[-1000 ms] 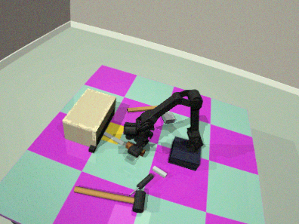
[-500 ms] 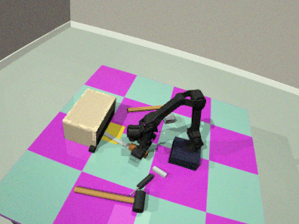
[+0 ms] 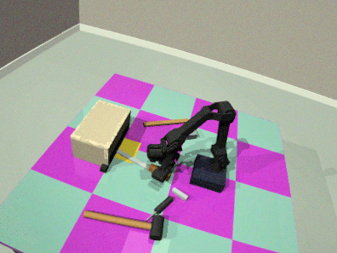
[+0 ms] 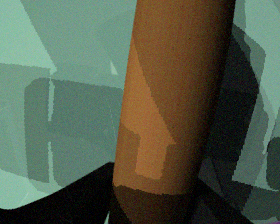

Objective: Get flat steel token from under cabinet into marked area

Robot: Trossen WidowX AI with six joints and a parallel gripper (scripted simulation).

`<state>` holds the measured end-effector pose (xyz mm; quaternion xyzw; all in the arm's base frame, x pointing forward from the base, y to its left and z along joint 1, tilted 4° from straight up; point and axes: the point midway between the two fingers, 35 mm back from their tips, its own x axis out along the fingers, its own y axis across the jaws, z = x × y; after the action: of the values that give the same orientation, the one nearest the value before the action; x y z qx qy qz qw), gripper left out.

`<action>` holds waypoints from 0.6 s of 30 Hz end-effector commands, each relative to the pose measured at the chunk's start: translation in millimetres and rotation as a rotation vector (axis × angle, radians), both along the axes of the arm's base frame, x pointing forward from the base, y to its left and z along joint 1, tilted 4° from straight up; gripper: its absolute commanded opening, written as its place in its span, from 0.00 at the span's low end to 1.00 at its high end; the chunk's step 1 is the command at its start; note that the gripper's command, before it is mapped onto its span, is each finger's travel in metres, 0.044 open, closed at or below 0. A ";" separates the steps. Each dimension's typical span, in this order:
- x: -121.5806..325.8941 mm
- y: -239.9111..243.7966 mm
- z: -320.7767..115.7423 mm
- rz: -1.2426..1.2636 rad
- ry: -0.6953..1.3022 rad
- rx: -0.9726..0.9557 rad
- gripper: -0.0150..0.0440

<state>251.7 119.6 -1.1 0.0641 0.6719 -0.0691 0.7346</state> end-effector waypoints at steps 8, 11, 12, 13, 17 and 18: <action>-18.3 3.9 -2.7 -0.003 0.003 0.001 0.25; -22.4 4.9 -3.2 -0.003 0.004 0.001 0.25; -20.9 4.7 -2.9 -0.003 0.003 0.001 0.25; -19.0 4.4 -2.3 -0.001 0.002 0.001 0.25; -17.5 5.7 -1.7 -0.007 0.001 0.002 0.25; -17.5 6.1 -1.6 -0.013 0.001 0.002 0.25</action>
<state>233.9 124.1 -3.1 0.0639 0.6726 -0.0687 0.7341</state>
